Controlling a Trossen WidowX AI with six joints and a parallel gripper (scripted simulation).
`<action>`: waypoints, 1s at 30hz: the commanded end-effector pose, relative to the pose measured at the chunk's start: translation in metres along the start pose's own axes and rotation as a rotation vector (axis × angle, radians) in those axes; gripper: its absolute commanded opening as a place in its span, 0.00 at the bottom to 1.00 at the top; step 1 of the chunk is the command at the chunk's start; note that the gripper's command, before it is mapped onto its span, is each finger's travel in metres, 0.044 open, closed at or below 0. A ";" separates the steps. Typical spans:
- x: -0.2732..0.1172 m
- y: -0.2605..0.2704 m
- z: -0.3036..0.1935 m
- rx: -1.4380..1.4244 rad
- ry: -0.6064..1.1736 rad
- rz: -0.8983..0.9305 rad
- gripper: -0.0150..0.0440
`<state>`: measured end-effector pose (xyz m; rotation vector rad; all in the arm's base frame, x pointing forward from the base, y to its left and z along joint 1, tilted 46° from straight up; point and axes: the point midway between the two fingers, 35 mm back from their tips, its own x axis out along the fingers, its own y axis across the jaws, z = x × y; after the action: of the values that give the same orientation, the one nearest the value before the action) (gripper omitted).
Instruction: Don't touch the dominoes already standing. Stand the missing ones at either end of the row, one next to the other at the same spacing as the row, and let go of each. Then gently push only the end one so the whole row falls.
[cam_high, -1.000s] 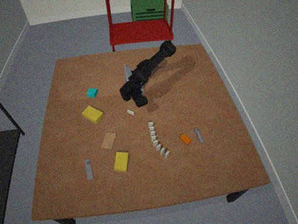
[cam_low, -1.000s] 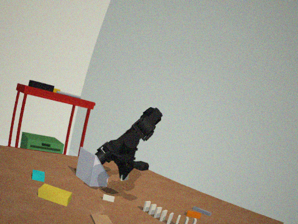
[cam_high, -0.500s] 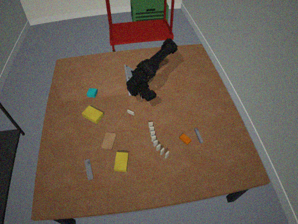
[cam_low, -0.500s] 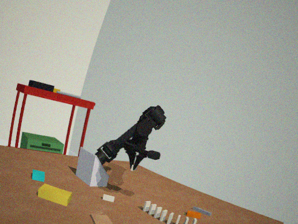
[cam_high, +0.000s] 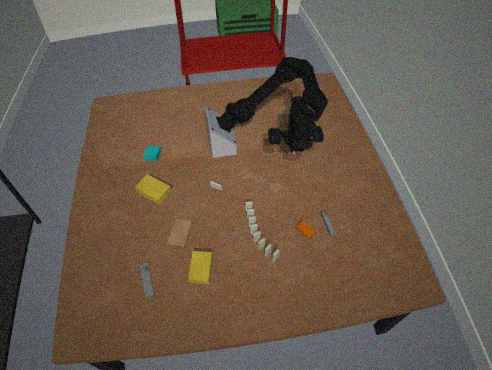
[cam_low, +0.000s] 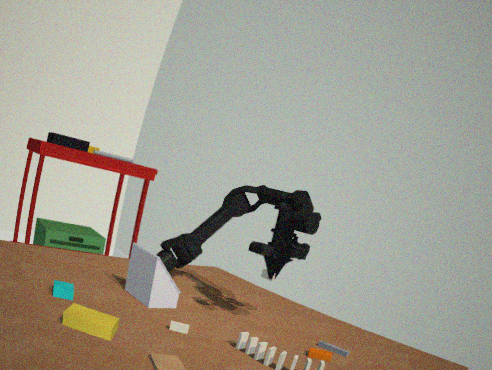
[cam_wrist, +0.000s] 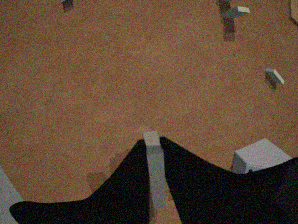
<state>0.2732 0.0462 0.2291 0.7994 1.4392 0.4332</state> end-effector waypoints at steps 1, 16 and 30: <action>0.001 0.011 -0.008 -0.070 0.012 0.010 0.29; 0.029 -0.006 -0.006 -0.191 -0.065 -0.199 0.29; 0.057 -0.018 0.007 -0.325 -0.286 -0.424 0.29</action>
<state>0.2803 0.0698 0.1808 0.3100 1.2425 0.2472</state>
